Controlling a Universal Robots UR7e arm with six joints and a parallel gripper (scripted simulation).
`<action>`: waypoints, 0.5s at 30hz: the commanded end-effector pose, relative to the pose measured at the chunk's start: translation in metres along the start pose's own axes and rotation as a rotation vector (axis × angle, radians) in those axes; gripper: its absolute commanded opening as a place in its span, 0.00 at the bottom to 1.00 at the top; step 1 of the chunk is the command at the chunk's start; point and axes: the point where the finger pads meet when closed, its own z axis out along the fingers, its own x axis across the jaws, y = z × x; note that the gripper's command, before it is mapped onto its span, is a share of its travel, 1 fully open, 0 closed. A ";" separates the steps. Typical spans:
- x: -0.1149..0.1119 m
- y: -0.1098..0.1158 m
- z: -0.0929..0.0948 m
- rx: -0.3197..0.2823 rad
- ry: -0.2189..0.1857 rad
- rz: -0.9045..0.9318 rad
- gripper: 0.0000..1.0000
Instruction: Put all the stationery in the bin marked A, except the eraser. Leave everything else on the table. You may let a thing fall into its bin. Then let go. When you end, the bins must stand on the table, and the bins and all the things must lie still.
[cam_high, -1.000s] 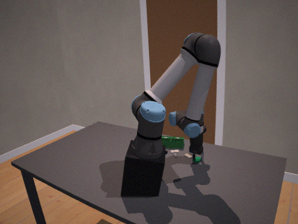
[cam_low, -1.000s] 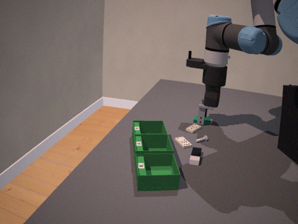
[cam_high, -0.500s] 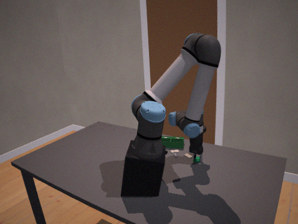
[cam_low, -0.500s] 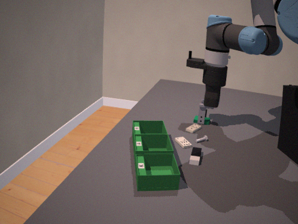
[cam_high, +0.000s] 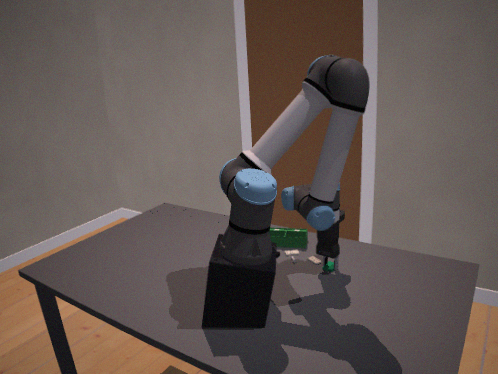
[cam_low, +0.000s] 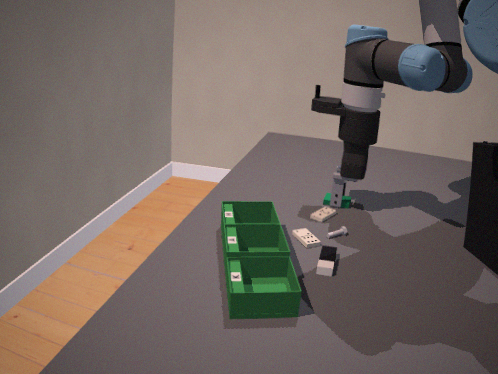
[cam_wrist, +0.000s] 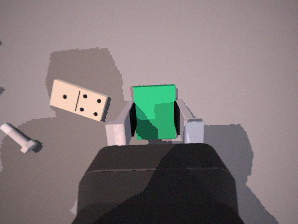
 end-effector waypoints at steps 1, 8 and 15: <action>-0.001 0.001 0.000 -0.001 -0.001 0.000 0.70; -0.001 0.001 0.000 -0.001 -0.001 0.000 0.70; -0.002 0.002 -0.017 -0.002 -0.003 -0.001 0.70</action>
